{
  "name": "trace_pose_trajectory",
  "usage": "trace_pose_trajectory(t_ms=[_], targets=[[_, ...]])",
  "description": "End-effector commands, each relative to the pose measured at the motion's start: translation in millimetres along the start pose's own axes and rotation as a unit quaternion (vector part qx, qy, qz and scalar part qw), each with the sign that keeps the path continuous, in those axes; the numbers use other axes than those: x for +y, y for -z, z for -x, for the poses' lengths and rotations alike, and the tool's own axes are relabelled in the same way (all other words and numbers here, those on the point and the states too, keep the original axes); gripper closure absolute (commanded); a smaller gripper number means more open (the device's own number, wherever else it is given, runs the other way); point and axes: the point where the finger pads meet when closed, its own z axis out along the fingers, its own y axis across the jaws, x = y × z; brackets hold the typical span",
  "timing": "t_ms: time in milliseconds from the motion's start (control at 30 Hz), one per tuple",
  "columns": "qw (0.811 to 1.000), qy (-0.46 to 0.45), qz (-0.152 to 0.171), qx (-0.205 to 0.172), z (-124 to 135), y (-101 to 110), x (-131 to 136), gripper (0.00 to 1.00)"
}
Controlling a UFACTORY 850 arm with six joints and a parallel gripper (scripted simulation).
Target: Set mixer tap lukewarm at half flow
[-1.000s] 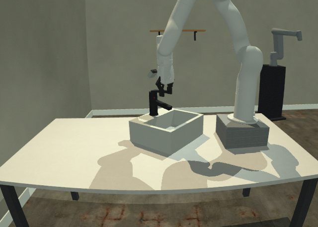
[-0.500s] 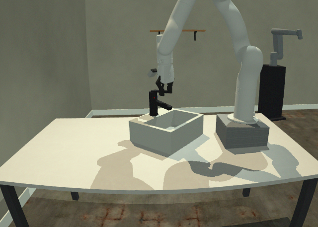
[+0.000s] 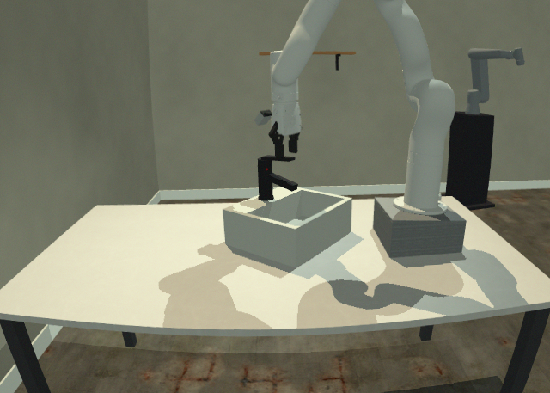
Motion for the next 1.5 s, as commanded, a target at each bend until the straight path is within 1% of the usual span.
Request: trace_pose_trajectory(t_ms=[0, 267, 533, 733, 767, 1467], targets=[[1.000, 0.000, -0.001, 0.001, -0.7, 10.0, -0.5, 0.28], [1.000, 0.000, -0.001, 0.001, -0.7, 29.1, -0.4, 0.28], [1.000, 0.000, -0.001, 0.001, -0.6, 36.2, -0.4, 0.28], [1.000, 0.000, -0.001, 0.001, -0.6, 37.5, -0.4, 0.28], [1.000, 0.000, -0.001, 0.001, -0.6, 37.5, -0.4, 1.00], [1.000, 0.000, -0.001, 0.001, -0.6, 37.5, -0.4, 1.00]])
